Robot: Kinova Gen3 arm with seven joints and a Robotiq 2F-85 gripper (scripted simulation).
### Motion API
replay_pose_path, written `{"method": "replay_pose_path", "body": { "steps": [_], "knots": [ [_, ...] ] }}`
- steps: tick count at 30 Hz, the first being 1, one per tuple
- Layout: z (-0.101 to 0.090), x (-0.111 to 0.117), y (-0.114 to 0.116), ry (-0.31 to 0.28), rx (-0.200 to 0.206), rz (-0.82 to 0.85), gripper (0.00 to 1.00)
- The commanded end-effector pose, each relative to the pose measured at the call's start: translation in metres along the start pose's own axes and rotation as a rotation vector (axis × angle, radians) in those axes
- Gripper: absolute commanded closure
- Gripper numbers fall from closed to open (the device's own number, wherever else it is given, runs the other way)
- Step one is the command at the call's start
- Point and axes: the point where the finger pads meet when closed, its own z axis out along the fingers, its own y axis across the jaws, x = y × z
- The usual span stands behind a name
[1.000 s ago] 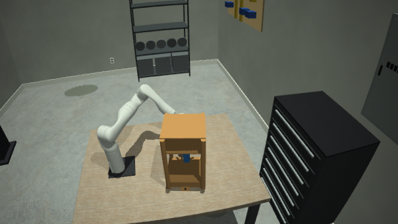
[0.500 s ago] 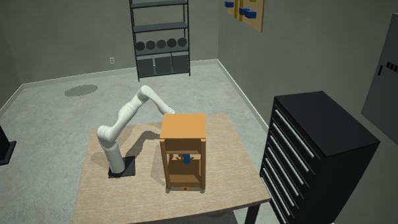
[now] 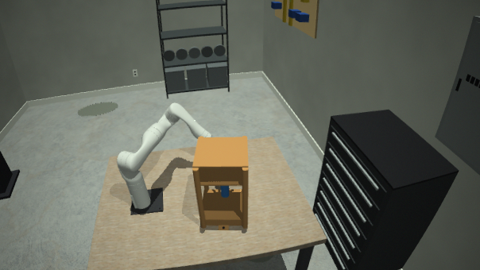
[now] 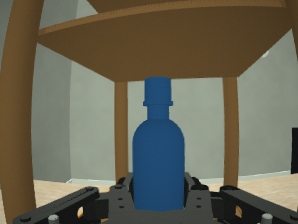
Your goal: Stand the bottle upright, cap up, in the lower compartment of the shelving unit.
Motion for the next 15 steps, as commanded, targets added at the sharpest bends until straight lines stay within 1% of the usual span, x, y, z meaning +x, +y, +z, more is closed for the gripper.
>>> {"method": "replay_pose_path", "body": {
  "steps": [1,10,11,13,14,15],
  "knots": [
    [-0.0001,0.0008,-0.0002,0.000,0.000,0.001,1.00],
    [-0.0001,0.0008,-0.0002,0.000,0.000,0.001,1.00],
    [-0.0001,0.0008,-0.0002,0.000,0.000,0.001,0.88],
    [-0.0001,0.0008,-0.0002,0.000,0.000,0.001,0.88],
    [-0.0001,0.0008,-0.0002,0.000,0.000,0.001,0.76],
    [-0.0001,0.0008,-0.0002,0.000,0.000,0.001,0.76]
  ]
}}
